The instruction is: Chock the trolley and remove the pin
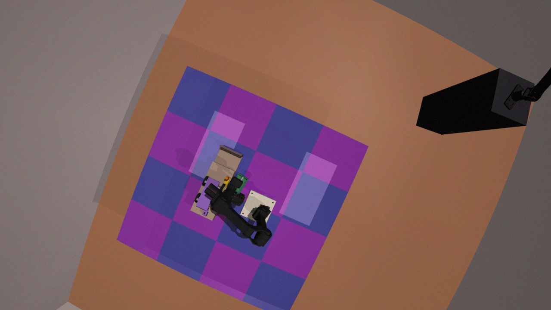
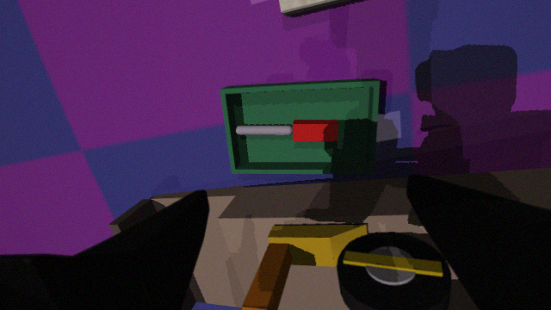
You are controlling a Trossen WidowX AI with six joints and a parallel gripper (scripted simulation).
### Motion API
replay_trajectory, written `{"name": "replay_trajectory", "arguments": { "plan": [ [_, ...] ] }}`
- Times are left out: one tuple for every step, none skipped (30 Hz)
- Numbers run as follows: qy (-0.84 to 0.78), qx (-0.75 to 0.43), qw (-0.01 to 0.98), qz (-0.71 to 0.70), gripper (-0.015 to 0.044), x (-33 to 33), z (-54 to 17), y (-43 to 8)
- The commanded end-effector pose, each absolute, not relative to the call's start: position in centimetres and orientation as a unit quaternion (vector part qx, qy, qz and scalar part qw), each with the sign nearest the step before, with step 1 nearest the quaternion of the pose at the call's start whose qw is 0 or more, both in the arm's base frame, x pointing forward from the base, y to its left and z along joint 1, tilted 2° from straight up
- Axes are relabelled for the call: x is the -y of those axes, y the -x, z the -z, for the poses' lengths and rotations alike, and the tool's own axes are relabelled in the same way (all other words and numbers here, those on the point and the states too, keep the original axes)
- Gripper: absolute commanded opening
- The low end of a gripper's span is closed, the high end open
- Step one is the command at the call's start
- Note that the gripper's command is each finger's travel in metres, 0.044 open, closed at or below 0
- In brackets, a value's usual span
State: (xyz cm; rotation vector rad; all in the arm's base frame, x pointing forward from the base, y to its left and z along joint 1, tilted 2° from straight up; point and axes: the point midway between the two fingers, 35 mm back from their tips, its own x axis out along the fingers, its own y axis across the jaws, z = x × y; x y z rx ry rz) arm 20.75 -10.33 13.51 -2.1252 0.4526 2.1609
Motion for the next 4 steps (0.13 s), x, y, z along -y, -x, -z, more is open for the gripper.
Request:
{"name": "replay_trajectory", "arguments": {
  "plan": [
    [0.693, -0.148, 0.039, -0.705, 0.044, 10.33, -13.51, -20.75],
    [0.693, -0.148, 0.039, -0.705, 0.044, 10.33, -13.51, -20.75],
    [0.693, -0.148, 0.039, -0.705, 0.044, 10.33, -13.51, -20.75],
    [0.693, -0.148, 0.039, -0.705, 0.044, 10.33, -13.51, -20.75]
  ]
}}
